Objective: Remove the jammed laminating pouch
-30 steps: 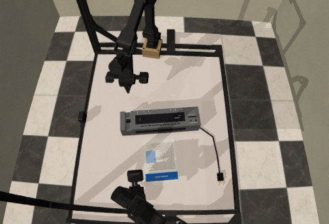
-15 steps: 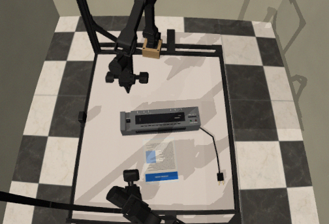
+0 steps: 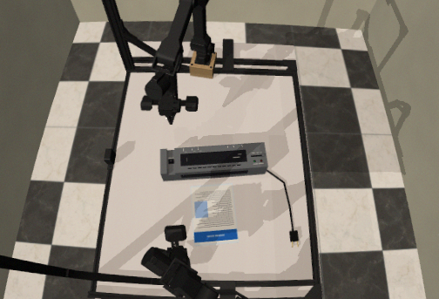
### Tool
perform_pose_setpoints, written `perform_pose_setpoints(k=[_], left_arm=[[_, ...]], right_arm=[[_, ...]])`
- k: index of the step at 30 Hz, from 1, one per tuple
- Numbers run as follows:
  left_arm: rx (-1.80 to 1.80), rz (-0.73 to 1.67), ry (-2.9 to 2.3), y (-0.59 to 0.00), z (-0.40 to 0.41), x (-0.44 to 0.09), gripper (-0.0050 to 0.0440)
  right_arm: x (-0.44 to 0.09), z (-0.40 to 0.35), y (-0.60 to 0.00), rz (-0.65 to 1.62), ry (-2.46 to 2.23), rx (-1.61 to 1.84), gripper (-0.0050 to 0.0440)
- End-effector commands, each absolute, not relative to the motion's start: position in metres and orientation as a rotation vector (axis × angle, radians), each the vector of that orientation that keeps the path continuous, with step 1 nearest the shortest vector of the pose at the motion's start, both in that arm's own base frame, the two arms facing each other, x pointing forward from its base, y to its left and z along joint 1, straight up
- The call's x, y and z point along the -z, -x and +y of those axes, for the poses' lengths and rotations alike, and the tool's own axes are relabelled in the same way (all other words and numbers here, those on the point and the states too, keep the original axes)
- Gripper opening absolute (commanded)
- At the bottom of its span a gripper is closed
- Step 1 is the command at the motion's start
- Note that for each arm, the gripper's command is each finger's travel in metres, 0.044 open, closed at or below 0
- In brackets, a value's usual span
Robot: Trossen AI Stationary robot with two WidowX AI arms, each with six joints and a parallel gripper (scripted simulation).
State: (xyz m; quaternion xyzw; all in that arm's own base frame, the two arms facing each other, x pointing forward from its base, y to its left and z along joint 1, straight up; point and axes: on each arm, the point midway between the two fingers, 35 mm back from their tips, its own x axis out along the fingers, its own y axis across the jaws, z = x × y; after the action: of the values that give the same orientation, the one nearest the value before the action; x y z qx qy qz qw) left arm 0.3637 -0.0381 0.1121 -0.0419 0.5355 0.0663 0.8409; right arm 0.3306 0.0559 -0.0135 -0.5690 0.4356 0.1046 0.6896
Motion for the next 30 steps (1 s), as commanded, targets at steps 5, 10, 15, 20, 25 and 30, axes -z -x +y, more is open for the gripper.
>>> perform_pose_setpoints(k=[5, 10, 15, 20, 25, 30], left_arm=[[-0.136, 1.106, 0.094, -0.366, -0.038, -0.121, -0.005], [-0.136, 1.106, 0.094, -0.366, -0.038, -0.121, -0.005], [-0.136, 1.106, 0.094, -0.366, -0.038, -0.121, -0.005], [-0.136, 1.106, 0.094, -0.366, -0.038, -0.121, -0.005], [-0.136, 1.106, 0.094, -0.366, -0.038, -0.121, -0.005], [-0.136, 1.106, 0.094, -0.366, -0.038, -0.121, -0.005]], right_arm=[[-0.032, 0.056, -0.349, 0.929, 1.253, -0.216, 0.0339], [-0.044, 0.054, -0.353, 0.929, 1.253, -0.215, 0.0339], [-0.044, 0.052, -0.351, 0.939, 1.257, -0.216, 0.0339], [-0.063, 0.05, -0.356, 0.937, 1.256, -0.215, 0.0339], [-0.082, 0.048, -0.362, 0.934, 1.254, -0.214, 0.0339], [-0.075, 0.048, -0.359, 0.945, 1.258, -0.216, 0.0339]])
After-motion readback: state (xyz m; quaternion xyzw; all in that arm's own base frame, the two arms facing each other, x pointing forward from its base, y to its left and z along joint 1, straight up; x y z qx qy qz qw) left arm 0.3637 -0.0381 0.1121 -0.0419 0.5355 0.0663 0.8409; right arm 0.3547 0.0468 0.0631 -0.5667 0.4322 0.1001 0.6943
